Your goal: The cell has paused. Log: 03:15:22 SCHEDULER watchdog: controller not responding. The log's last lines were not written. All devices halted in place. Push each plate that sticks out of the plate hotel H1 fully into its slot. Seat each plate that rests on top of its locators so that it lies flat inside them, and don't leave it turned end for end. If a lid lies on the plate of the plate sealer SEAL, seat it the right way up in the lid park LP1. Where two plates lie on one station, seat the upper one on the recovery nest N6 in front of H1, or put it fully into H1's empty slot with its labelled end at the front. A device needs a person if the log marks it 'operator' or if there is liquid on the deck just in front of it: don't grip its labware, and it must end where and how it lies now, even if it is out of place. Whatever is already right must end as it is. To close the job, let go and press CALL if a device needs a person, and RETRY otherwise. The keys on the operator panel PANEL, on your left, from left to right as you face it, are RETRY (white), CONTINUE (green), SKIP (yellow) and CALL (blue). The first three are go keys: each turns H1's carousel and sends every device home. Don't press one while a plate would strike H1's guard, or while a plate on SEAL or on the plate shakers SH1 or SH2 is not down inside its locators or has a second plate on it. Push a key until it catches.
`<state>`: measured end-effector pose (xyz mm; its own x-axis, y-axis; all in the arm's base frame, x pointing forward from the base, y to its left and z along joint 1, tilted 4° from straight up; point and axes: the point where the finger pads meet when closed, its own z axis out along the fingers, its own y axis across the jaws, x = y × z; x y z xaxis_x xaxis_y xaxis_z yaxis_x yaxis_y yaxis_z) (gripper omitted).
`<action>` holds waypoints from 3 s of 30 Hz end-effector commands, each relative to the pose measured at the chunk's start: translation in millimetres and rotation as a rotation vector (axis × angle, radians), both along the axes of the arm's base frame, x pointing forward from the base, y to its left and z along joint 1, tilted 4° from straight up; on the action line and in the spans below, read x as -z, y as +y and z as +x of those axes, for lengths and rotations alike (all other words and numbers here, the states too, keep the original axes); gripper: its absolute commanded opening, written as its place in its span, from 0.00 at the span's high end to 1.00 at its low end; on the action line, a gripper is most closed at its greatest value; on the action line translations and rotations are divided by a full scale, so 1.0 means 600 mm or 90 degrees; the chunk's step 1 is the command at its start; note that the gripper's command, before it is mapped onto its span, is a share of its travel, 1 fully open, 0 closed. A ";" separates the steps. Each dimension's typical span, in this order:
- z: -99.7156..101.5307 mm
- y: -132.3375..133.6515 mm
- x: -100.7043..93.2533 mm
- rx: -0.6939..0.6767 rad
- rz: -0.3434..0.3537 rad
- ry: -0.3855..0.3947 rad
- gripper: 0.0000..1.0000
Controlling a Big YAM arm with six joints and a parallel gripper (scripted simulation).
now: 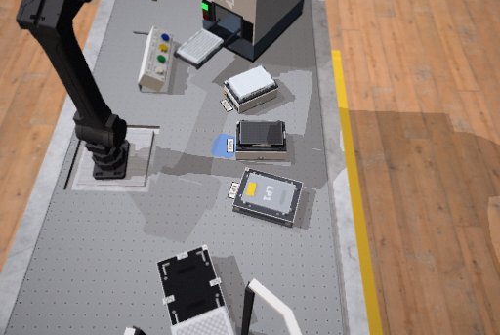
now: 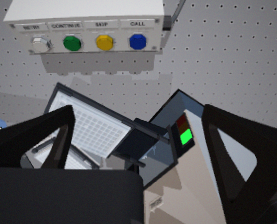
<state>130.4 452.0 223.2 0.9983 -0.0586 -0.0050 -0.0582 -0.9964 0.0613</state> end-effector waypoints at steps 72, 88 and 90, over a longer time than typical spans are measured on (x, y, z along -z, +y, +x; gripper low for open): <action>0.005 0.007 0.169 -0.005 0.016 -0.004 0.68; 0.006 0.007 0.169 -0.005 0.016 -0.004 0.96; 0.010 -0.009 0.190 -0.004 0.004 0.000 1.00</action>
<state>129.3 445.8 109.5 0.9987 -0.0509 -0.0073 -0.0503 -0.9964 0.0687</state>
